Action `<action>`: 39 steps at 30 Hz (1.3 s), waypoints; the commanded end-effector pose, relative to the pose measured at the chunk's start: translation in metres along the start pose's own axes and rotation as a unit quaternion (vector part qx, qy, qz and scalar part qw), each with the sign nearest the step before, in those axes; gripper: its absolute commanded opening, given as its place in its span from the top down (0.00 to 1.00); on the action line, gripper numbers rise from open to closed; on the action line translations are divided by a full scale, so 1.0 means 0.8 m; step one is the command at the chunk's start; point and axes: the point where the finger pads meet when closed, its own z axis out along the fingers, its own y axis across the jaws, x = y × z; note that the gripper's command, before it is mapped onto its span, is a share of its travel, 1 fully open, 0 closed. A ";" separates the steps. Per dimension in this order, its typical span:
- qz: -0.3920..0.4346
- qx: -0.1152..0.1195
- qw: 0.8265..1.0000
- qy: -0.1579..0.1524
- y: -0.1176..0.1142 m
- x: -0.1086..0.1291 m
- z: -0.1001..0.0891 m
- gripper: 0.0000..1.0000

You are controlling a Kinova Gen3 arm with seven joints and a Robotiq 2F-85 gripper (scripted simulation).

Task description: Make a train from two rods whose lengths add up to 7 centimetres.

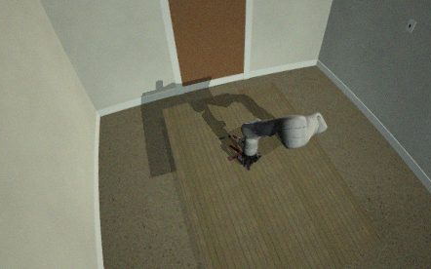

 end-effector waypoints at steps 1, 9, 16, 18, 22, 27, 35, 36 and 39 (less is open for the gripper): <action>0.000 0.001 1.000 0.000 -0.001 0.000 -0.001 0.76; 0.000 0.001 1.000 0.000 -0.001 0.000 -0.006 0.76; 0.000 0.001 1.000 0.000 -0.001 0.000 -0.030 0.76; 0.000 0.001 1.000 0.000 -0.001 0.000 -0.041 0.76; 0.000 0.001 1.000 0.000 0.000 0.000 -0.067 0.76; 0.000 0.001 1.000 0.000 0.000 0.000 -0.086 0.76; 0.000 0.001 1.000 0.000 0.000 0.000 -0.112 0.76; 0.000 0.001 1.000 0.000 0.000 0.000 -0.113 0.76; 0.000 0.001 1.000 0.000 0.000 0.000 -0.113 0.00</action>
